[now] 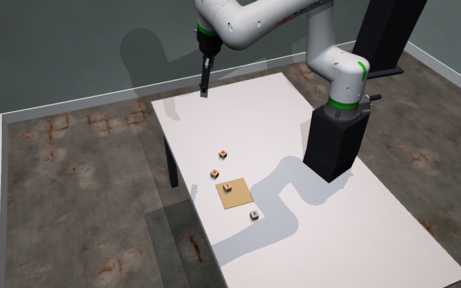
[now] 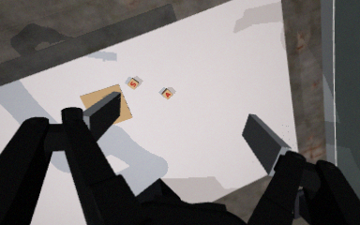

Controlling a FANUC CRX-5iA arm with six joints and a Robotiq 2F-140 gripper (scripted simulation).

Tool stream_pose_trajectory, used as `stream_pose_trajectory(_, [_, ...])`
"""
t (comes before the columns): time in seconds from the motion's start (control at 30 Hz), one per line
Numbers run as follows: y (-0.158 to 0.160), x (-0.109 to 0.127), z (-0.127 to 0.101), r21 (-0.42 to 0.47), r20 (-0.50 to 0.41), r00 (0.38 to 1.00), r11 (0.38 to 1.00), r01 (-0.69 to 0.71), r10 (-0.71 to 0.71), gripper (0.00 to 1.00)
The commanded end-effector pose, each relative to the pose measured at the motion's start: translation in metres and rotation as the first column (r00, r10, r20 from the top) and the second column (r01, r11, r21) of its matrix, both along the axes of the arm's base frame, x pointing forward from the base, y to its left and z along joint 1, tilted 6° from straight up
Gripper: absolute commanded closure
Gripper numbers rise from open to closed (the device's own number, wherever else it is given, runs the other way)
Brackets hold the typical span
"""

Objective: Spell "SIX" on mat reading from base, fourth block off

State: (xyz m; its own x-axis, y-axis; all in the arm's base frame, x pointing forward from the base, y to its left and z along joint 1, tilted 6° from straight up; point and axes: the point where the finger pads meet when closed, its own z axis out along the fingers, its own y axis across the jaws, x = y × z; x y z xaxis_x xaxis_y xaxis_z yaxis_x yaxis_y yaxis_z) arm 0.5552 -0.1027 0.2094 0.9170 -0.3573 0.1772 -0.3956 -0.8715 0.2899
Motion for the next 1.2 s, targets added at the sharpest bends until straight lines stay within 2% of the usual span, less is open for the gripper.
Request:
stream_pose_trajectory(0.0, [-0.024,0.017,-0.015,-0.092,0.064,0.995,0.992,0.085,-0.079,0.0])
stream_pose_trajectory(0.27, [-0.053,0.049,-0.04,-0.207,0.195,0.969,0.96,0.189,-0.149,0.0])
stream_pose_trajectory(0.33, [-0.053,0.049,-0.04,-0.207,0.196,0.969,0.96,0.19,-0.149,0.0])
stream_pose_trajectory(0.37, [-0.059,0.061,-0.051,-0.236,0.247,0.956,0.947,0.217,-0.157,0.0])
stream_pose_trajectory(0.4, [-0.059,0.061,-0.051,-0.236,0.247,0.956,0.947,0.217,-0.157,0.0])
stream_pose_trajectory(0.43, [-0.062,0.07,-0.06,-0.253,0.287,0.945,0.939,0.234,-0.158,0.0])
stream_pose_trajectory(0.5, [-0.062,0.07,-0.06,-0.253,0.287,0.945,0.939,0.234,-0.158,0.0])
stream_pose_trajectory(0.53, [-0.063,0.081,-0.072,-0.267,0.331,0.931,0.931,0.249,-0.154,0.0])
stream_pose_trajectory(0.6, [-0.063,0.083,-0.075,-0.269,0.339,0.928,0.93,0.251,-0.152,0.0])
stream_pose_trajectory(0.63, [-0.06,0.093,-0.089,-0.274,0.378,0.915,0.926,0.259,-0.144,0.0])
stream_pose_trajectory(0.7, [-0.06,0.093,-0.089,-0.274,0.378,0.915,0.926,0.259,-0.144,0.0])
stream_pose_trajectory(0.73, [-0.056,0.102,-0.104,-0.273,0.412,0.902,0.926,0.262,-0.133,0.0])
stream_pose_trajectory(0.8, [-0.056,0.102,-0.104,-0.273,0.412,0.902,0.926,0.262,-0.133,0.0])
stream_pose_trajectory(0.83, [-0.049,0.109,-0.121,-0.268,0.44,0.89,0.928,0.26,-0.123,0.0])
stream_pose_trajectory(0.9, [-0.049,0.109,-0.121,-0.268,0.44,0.89,0.928,0.26,-0.123,0.0])
stream_pose_trajectory(0.93, [-0.041,0.114,-0.138,-0.257,0.463,0.879,0.932,0.255,-0.113,0.0])
stream_pose_trajectory(1.07, [-0.041,0.114,-0.138,-0.257,0.463,0.879,0.932,0.255,-0.113,0.0])
stream_pose_trajectory(1.13, [-0.021,0.118,-0.176,-0.226,0.494,0.864,0.945,0.238,-0.099,0.0])
stream_pose_trajectory(1.17, [-0.021,0.118,-0.176,-0.226,0.494,0.864,0.945,0.238,-0.099,0.0])
